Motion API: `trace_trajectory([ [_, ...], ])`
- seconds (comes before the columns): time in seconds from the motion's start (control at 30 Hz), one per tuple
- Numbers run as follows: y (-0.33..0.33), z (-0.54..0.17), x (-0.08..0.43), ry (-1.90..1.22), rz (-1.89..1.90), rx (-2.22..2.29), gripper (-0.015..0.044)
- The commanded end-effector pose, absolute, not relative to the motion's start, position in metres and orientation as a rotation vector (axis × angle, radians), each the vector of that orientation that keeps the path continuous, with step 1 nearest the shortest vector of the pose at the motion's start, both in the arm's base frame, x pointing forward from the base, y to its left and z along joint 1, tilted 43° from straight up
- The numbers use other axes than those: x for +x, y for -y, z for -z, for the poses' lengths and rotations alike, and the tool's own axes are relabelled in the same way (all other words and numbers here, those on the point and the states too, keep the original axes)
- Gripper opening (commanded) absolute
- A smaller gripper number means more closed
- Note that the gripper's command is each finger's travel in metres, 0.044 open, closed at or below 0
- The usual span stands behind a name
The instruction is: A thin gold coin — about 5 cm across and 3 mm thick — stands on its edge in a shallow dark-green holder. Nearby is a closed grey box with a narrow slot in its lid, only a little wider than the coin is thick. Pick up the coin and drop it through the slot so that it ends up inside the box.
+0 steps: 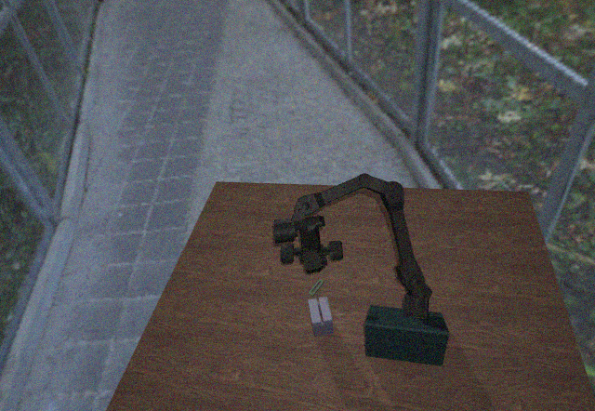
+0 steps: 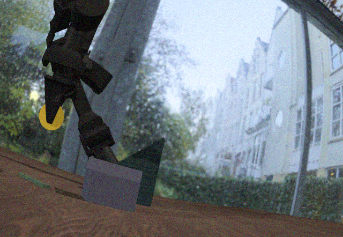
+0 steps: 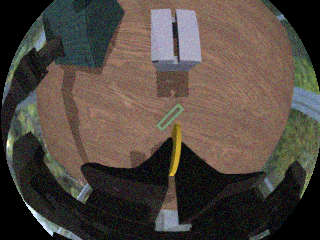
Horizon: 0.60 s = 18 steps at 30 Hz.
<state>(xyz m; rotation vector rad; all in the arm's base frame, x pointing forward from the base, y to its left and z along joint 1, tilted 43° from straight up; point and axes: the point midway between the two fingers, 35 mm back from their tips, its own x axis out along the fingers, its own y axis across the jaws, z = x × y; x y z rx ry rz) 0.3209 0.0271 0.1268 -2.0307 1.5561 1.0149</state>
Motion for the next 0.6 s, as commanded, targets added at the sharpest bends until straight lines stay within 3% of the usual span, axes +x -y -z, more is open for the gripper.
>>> trace_trajectory([
  [0.0, -0.027, -0.125, 0.319, -1.537, -1.133, -2.099, 0.0],
  [0.57, -0.047, -0.107, 0.313, -1.524, -1.161, -2.111, 0.0],
])
